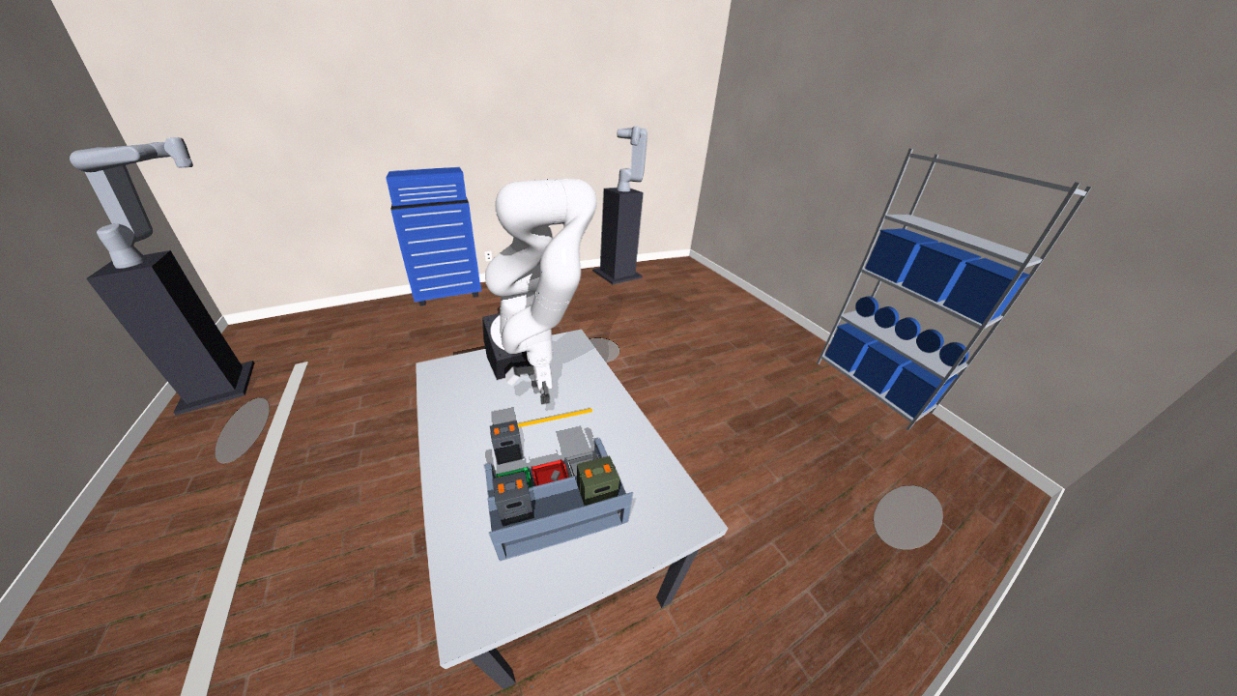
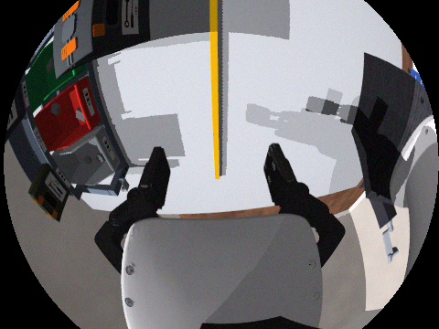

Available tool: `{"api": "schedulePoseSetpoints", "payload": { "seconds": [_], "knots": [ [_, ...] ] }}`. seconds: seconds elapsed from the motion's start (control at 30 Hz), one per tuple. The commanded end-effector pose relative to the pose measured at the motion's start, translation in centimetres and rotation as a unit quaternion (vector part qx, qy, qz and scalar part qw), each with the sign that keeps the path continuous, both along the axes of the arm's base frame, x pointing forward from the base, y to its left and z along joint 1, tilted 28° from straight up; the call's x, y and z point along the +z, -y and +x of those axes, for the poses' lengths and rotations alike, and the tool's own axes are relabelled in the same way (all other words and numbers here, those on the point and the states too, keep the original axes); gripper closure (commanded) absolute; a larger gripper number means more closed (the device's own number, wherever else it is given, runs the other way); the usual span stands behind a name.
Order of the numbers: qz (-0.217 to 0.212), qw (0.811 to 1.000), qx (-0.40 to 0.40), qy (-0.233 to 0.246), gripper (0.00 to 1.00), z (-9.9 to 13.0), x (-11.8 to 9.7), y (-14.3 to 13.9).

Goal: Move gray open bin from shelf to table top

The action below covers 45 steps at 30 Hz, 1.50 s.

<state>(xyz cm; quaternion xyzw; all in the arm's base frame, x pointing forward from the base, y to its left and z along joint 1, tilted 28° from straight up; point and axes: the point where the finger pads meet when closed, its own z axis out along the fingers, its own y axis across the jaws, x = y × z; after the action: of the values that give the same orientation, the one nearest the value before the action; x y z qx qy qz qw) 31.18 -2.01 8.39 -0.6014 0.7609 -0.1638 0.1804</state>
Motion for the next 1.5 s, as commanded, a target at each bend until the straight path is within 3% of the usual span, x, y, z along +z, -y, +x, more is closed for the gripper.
{"api": "schedulePoseSetpoints", "payload": {
  "seconds": [0.0, 1.17, 1.33, 1.47],
  "knots": [
    [0.0, 1.0, 0.0, 0.0, 0.0, 0.0, 0.0, 0.0],
    [0.0, 1.0, 0.0, 0.0, 0.0, 0.3, -0.7, 0.0],
    [0.0, 1.0, 0.0, 0.0, 0.0, 4.8, 1.6, -0.4],
    [0.0, 1.0, 0.0, 0.0, 0.0, 4.8, 1.6, -0.4]
  ]
}}
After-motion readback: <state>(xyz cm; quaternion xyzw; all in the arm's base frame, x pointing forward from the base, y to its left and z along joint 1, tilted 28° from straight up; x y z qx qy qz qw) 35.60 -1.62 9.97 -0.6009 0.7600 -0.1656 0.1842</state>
